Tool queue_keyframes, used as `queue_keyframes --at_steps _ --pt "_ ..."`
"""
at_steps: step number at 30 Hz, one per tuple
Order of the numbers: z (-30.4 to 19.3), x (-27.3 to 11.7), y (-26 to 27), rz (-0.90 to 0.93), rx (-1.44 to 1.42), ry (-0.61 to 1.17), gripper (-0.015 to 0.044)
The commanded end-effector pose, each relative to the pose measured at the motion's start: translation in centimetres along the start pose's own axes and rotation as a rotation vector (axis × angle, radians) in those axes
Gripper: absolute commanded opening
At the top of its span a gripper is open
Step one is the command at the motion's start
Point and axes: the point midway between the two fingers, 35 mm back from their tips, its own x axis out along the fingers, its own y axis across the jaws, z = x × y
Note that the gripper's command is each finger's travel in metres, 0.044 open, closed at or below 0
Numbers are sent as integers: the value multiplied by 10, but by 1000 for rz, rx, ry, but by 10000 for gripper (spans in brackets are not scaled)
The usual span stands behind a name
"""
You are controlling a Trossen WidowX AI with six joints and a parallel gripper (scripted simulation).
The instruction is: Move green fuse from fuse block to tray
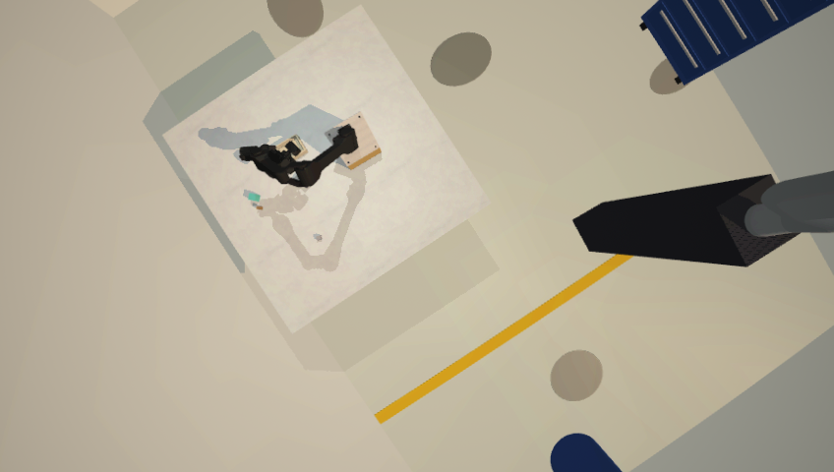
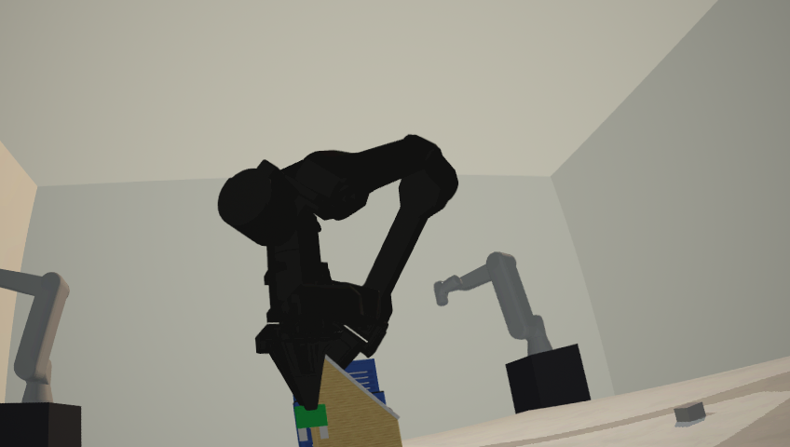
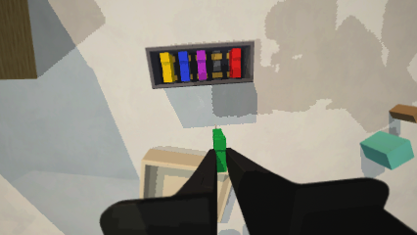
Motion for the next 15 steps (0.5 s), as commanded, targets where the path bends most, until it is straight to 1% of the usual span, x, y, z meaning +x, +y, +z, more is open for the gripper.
queue_keyframes --at_steps 1,15 --pt "-20 -3 4 -4 -4 8 0" --pt "-92 0 36 -4 -7 1 0"
